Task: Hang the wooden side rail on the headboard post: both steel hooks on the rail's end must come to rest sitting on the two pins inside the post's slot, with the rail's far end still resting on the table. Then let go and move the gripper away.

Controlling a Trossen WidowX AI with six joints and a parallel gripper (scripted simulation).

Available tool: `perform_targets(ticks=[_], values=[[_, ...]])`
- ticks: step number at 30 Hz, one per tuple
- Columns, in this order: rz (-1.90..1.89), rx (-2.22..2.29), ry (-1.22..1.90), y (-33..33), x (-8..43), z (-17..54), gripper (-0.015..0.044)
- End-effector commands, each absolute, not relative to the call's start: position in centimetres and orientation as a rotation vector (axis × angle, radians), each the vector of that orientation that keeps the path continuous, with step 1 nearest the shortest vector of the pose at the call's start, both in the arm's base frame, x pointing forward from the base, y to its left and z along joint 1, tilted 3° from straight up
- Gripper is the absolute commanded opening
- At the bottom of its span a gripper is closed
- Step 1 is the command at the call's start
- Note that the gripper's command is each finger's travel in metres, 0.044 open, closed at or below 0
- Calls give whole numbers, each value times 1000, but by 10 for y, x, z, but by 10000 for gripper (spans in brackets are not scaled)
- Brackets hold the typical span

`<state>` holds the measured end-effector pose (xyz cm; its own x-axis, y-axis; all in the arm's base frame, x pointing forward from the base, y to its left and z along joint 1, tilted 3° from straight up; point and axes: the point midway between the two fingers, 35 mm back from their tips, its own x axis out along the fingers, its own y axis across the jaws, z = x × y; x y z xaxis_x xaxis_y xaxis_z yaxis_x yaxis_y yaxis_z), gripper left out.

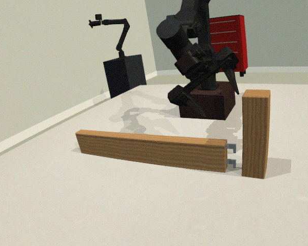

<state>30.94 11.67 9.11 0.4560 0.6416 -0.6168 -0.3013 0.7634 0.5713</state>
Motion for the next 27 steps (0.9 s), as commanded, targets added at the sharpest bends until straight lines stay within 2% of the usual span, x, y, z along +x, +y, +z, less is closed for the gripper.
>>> perform_targets(ticks=[1,9,27], values=[[875,15,700,110,312,88,440],[1037,-307,451,104,313,91,440],[1040,-315,445,104,313,92,440]])
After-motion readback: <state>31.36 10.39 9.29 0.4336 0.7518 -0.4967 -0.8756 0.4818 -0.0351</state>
